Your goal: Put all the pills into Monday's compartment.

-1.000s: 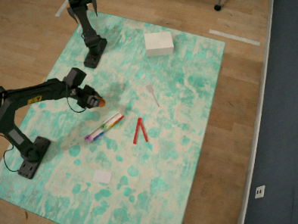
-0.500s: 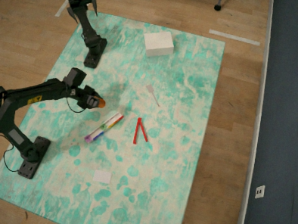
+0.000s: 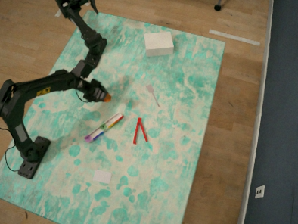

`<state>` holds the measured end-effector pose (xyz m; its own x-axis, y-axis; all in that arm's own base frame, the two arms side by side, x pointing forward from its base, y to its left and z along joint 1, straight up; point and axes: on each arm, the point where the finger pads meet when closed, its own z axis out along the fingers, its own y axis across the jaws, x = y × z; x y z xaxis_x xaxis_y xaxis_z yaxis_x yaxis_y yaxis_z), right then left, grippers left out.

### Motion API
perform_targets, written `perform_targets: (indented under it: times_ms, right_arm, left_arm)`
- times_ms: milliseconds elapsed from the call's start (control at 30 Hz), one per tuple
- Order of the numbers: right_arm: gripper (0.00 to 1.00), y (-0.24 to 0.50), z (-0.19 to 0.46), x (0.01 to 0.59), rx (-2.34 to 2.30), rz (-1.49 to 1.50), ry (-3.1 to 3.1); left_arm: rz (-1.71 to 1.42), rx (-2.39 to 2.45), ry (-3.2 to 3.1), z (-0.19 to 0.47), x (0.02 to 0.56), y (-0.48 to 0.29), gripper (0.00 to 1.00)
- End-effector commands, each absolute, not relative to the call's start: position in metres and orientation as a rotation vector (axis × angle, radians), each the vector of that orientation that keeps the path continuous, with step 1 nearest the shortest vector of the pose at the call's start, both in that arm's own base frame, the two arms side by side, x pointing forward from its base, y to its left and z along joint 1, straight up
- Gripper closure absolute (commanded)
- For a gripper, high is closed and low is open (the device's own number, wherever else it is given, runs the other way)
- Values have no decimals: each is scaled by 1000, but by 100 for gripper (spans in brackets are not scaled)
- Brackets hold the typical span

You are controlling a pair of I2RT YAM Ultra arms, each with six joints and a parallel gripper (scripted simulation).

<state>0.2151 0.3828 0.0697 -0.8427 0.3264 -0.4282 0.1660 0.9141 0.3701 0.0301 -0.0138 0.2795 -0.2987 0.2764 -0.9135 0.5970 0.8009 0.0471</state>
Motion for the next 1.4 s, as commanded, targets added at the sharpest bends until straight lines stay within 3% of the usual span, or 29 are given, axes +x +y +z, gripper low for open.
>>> perform_targets:
  times_ms: [0, 533, 1033, 1367]
  right_arm:
    - [64, 413, 86, 224, 357, 421, 2566]
    - [64, 503, 111, 249, 346, 467, 2568]
    - [64, 525, 133, 265, 331, 565, 2513]
    - [64, 542, 151, 270, 51, 659, 2281]
  left_arm:
    - [-297, 560, 1927, 286, 33, -10, 0]
    - [-163, 351, 1967, 288, 35, -3, 0]
    - [-162, 350, 1967, 288, 35, -3, 0]
    - [-169, 364, 1966, 285, 35, -4, 0]
